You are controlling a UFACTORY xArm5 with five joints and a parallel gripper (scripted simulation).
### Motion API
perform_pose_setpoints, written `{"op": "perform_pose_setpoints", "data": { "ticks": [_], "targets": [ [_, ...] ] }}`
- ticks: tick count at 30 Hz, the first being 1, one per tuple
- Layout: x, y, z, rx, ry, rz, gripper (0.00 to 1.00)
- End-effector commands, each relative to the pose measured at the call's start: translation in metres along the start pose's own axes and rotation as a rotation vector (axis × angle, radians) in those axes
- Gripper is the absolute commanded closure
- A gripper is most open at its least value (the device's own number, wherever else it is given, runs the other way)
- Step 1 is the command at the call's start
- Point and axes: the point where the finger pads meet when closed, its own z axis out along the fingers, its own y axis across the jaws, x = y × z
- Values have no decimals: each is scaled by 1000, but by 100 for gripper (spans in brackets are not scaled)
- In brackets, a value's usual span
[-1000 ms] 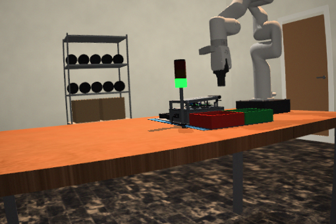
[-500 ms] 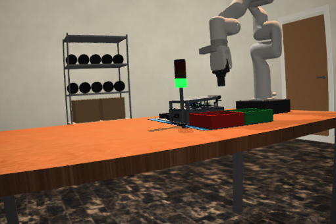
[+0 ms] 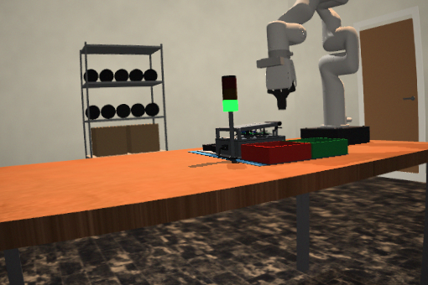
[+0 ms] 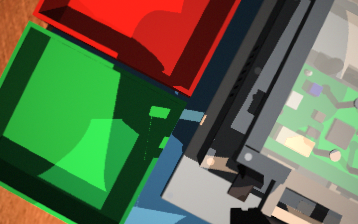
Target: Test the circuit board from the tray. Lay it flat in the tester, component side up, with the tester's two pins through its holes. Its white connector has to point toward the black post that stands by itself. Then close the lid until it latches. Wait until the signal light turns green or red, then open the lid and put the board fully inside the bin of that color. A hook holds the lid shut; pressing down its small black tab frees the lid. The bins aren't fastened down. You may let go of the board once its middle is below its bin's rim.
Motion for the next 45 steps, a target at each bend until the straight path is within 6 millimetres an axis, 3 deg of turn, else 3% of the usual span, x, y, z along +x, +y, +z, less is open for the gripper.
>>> {"op": "perform_pose_setpoints", "data": {
  "ticks": [1, 17, 28, 45],
  "targets": [
    [1, 0, -1, -1, 4, -132, 100],
    [1, 0, -1, -2, 3, -688, 100],
    [1, 0, -1, -2, 3, -962, 100],
    [1, 0, -1, -3, 3, -1094, 100]
  ]
}}
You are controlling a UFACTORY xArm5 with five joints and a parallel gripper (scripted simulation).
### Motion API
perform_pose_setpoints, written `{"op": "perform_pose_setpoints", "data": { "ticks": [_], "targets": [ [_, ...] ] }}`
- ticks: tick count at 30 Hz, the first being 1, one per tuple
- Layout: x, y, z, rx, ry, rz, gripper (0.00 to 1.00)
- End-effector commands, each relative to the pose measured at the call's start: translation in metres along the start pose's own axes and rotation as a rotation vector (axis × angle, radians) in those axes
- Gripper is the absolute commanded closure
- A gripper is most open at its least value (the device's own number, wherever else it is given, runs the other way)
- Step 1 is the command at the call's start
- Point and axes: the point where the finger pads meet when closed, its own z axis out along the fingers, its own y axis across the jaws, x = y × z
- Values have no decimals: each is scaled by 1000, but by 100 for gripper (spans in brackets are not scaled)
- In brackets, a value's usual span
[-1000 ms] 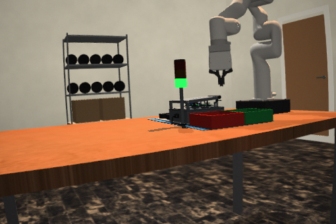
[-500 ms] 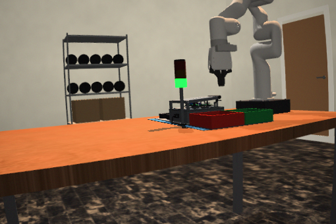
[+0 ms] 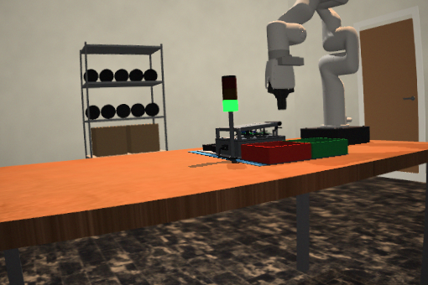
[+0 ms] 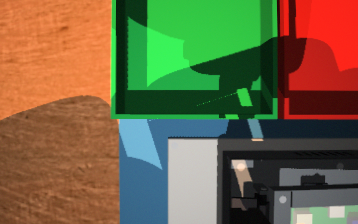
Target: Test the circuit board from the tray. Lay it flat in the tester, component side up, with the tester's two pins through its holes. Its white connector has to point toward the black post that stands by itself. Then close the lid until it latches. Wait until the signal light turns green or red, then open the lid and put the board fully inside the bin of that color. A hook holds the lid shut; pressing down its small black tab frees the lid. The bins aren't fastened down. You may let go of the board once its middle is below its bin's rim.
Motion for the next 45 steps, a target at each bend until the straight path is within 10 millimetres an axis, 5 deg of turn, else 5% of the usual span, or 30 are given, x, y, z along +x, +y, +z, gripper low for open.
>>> {"op": "perform_pose_setpoints", "data": {
  "ticks": [1, 8, 9, 45],
  "targets": [
    [0, 1, -1, -3, 1, -4, 100],
    [0, 1, -1, -3, 1, -4, 100],
    [0, 1, -1, -3, 1, -4, 72],
    [0, 1, -1, -3, 1, -4, 72]
  ]
}}
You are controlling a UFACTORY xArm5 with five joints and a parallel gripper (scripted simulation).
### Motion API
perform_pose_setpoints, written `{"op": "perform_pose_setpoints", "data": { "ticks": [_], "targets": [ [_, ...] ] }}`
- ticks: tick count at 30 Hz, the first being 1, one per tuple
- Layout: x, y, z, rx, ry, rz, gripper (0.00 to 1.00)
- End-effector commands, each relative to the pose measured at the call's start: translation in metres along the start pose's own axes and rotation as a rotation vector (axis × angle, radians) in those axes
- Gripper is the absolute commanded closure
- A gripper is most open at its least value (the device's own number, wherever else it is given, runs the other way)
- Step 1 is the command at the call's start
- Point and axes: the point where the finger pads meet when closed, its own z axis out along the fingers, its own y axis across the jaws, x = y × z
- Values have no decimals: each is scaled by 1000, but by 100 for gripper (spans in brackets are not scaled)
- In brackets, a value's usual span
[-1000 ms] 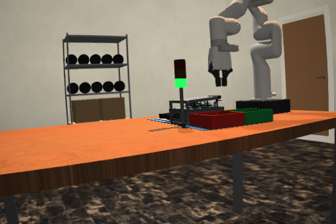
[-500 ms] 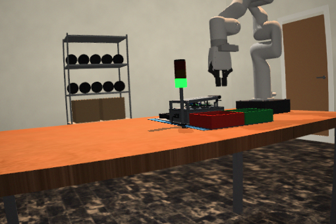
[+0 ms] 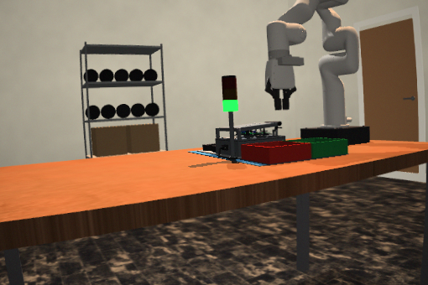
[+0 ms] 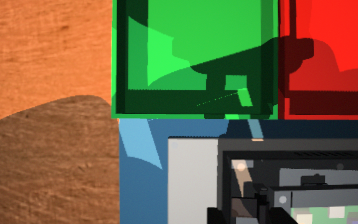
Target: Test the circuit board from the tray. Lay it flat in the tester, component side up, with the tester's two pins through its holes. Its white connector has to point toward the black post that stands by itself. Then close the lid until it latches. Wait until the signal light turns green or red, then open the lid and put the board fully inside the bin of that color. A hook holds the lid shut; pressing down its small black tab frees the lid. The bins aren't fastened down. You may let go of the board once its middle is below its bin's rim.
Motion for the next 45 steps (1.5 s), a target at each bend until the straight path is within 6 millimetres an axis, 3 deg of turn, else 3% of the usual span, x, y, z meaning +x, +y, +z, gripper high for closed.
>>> {"op": "perform_pose_setpoints", "data": {
  "ticks": [1, 21, 34, 45],
  "targets": [
    [-1, 1, -1, -3, 1, 0, 72],
    [-61, 0, -1, -3, 1, 0, 72],
    [-64, -1, 0, -3, 1, 0, 72],
    [-64, -1, 14, -3, 1, 0, 72]
  ]
}}
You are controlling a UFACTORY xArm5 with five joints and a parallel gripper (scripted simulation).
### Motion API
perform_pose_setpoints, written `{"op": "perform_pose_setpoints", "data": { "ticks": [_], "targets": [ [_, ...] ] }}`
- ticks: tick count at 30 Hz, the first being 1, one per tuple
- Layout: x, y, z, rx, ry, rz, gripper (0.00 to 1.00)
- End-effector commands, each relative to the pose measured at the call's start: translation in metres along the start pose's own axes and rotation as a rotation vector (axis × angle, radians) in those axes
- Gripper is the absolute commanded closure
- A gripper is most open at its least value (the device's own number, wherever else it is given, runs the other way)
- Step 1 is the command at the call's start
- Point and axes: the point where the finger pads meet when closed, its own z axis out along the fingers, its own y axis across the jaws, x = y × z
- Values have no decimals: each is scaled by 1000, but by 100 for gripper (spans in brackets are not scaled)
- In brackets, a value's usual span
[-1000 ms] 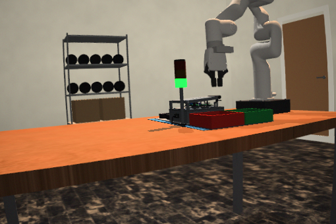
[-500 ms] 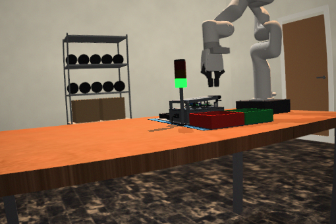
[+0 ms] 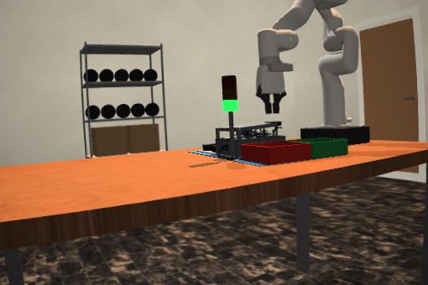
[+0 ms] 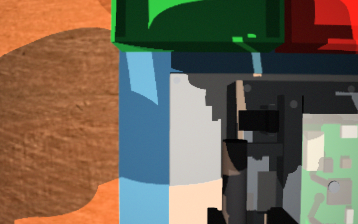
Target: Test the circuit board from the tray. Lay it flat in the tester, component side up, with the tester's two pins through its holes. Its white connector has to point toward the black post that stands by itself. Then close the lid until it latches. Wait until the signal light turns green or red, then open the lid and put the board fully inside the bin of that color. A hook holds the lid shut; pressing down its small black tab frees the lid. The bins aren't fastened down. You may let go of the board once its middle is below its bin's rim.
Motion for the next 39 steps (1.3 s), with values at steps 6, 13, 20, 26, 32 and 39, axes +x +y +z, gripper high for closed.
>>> {"op": "perform_pose_setpoints", "data": {
  "ticks": [6, 13, 20, 26, 32, 39],
  "targets": [
    [0, 1, 6, -4, 1, 0, 72],
    [0, 1, 8, -4, 1, 0, 72],
    [0, 1, 8, -4, 1, 0, 72],
    [0, 2, 11, -4, 1, 0, 72],
    [0, 2, 18, -4, 1, 0, 72],
    [0, 3, 22, -4, 1, 0, 72]
  ]
}}
